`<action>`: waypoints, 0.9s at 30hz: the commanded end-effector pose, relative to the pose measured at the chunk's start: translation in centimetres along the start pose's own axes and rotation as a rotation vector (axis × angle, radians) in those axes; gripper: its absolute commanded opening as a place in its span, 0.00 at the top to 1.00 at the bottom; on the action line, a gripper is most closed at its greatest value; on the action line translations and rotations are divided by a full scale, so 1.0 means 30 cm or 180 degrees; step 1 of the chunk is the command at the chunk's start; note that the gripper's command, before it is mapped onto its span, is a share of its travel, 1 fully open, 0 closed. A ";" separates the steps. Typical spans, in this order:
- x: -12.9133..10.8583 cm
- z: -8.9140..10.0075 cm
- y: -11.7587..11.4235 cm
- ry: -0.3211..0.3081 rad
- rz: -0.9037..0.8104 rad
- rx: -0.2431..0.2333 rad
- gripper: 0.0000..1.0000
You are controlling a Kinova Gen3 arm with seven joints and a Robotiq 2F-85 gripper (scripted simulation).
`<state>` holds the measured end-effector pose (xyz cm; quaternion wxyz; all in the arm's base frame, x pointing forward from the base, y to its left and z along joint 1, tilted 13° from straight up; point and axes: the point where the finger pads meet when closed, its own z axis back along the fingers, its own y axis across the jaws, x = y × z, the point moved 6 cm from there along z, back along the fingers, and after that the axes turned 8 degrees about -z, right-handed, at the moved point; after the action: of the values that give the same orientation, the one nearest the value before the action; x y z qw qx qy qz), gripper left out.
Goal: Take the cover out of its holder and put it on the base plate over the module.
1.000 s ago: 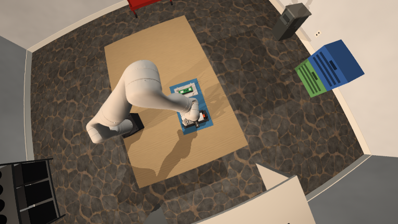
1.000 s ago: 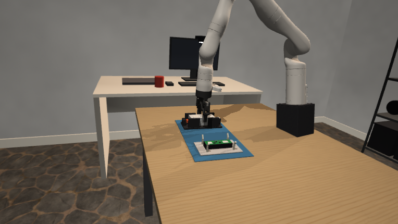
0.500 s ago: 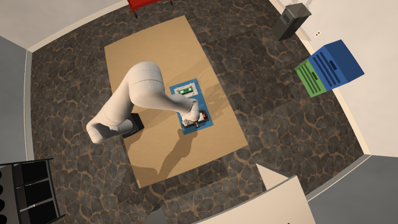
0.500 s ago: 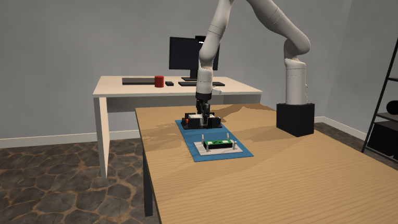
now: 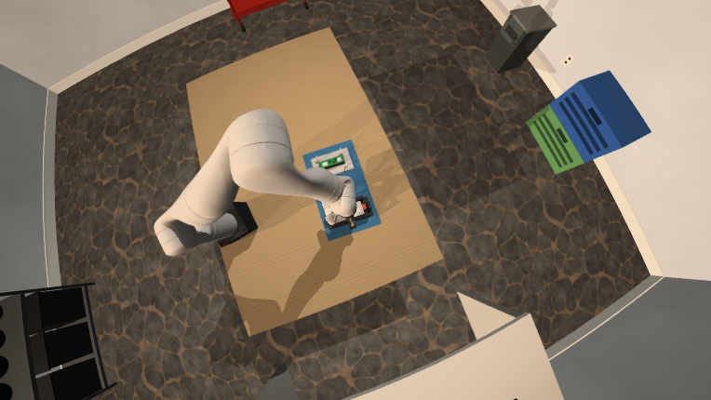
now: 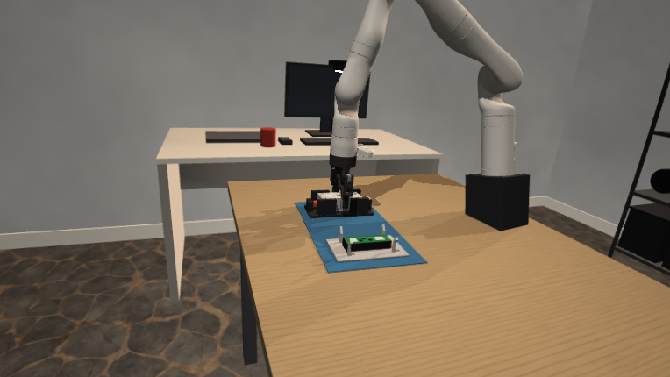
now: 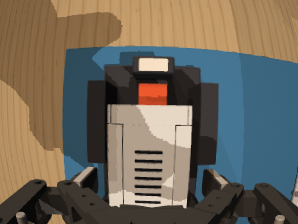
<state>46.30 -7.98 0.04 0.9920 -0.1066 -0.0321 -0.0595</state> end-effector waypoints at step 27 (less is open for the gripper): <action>0.003 0.006 0.001 -0.0006 0.0000 0.0001 0.30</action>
<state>46.32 -7.94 0.14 0.9920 -0.1066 -0.0321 -0.0594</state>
